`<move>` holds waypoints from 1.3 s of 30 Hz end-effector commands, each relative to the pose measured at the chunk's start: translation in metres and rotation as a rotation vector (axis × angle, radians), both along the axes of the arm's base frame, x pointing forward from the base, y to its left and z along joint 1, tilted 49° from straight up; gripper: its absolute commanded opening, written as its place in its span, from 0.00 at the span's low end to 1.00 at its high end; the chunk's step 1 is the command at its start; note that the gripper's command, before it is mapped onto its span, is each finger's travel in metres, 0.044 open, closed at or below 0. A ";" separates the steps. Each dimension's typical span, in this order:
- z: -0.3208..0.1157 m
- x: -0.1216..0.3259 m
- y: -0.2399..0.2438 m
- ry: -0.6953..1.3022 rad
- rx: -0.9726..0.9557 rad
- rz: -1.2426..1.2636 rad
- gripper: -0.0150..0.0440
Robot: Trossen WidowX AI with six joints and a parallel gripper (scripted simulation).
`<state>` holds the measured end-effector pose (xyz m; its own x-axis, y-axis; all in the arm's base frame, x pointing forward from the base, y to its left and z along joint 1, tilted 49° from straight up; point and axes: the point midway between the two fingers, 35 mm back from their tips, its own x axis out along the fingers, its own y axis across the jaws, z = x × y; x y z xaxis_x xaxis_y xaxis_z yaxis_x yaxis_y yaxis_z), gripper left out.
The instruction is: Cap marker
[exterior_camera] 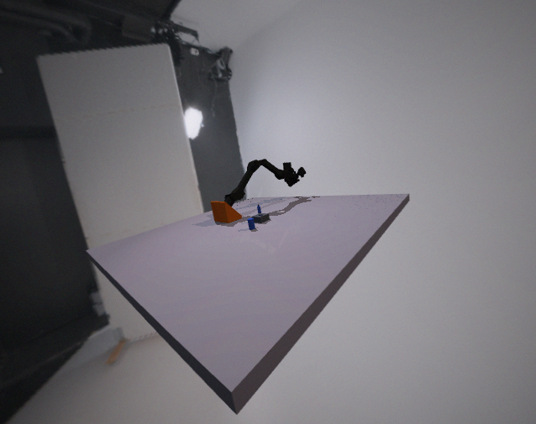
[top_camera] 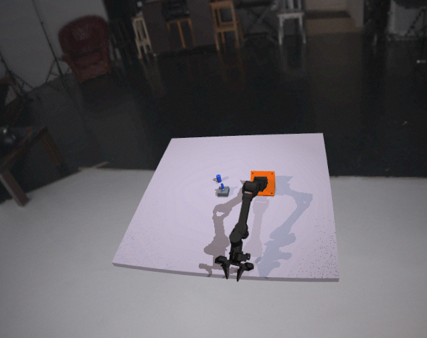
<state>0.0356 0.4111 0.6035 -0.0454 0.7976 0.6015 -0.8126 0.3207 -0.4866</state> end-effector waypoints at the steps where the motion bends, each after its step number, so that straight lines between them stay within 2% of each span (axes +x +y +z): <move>1: -0.031 0.049 0.018 0.022 -0.126 -0.084 0.68; 9: -0.096 0.154 0.026 0.111 -0.359 -0.259 0.68; 17: -0.165 0.254 -0.006 0.264 -0.572 -0.406 0.68; 23: -0.220 0.317 -0.049 0.429 -0.716 -0.493 0.68; 27: -0.242 0.354 -0.075 0.439 -0.744 -0.564 0.68; 33: -0.312 0.401 -0.127 0.682 -0.873 -0.613 0.68; 39: -0.383 0.431 -0.204 0.958 -0.974 -0.669 0.68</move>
<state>0.4550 0.2478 0.2558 0.5842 0.6583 -0.4747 -0.8003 0.5647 -0.2018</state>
